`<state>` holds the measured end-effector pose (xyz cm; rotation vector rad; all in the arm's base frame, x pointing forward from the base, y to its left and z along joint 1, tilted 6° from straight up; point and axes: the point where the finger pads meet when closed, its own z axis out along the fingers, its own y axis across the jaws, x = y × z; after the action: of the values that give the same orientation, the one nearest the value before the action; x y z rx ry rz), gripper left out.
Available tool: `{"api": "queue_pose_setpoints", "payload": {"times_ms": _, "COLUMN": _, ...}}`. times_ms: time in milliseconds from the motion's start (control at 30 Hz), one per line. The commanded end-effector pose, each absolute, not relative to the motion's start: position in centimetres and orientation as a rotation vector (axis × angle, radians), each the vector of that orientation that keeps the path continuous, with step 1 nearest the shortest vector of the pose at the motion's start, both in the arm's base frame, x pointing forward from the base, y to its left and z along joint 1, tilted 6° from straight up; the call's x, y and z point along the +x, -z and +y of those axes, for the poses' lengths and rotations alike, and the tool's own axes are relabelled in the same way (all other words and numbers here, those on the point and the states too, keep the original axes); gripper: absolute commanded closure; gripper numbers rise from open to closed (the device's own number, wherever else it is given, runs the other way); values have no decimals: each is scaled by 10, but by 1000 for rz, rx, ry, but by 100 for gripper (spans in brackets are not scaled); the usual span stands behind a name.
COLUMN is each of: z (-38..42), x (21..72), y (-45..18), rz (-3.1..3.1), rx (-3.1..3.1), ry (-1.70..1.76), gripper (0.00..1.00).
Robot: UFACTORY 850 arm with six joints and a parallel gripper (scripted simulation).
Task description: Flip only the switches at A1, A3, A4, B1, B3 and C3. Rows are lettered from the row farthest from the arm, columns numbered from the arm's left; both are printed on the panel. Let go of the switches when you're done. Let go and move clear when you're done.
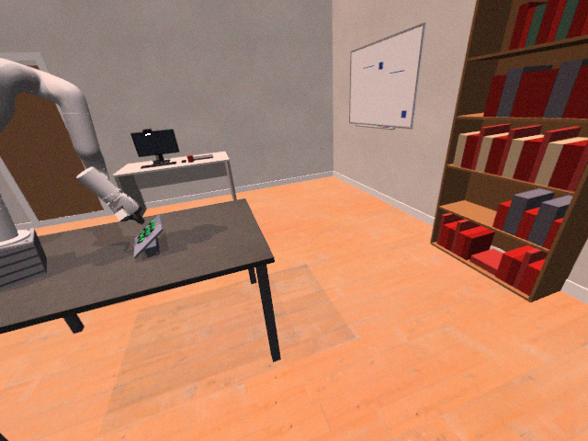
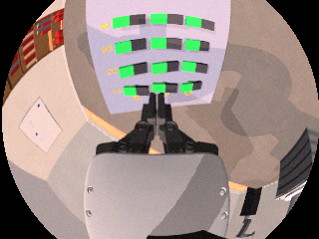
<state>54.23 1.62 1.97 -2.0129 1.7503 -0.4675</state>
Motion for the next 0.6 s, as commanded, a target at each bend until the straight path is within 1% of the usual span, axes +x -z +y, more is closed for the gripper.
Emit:
{"api": "queue_pose_setpoints", "payload": {"times_ms": 0, "z": 16, "x": 543, "y": -21, "rz": 1749, "rx": -2012, "ry": 469, "gripper": 100}}
{"api": "queue_pose_setpoints", "payload": {"times_ms": 233, "z": 14, "x": 542, "y": -20, "rz": 1744, "rx": -2006, "ry": 476, "gripper": 100}}
{"api": "queue_pose_setpoints", "payload": {"times_ms": 433, "z": -31, "x": 529, "y": -2, "rz": 1621, "rx": -1859, "ry": 631, "gripper": 100}}
{"api": "queue_pose_setpoints", "payload": {"times_ms": 567, "z": -45, "x": 526, "y": 4, "rz": 1580, "rx": -1811, "ry": 677, "gripper": 100}}
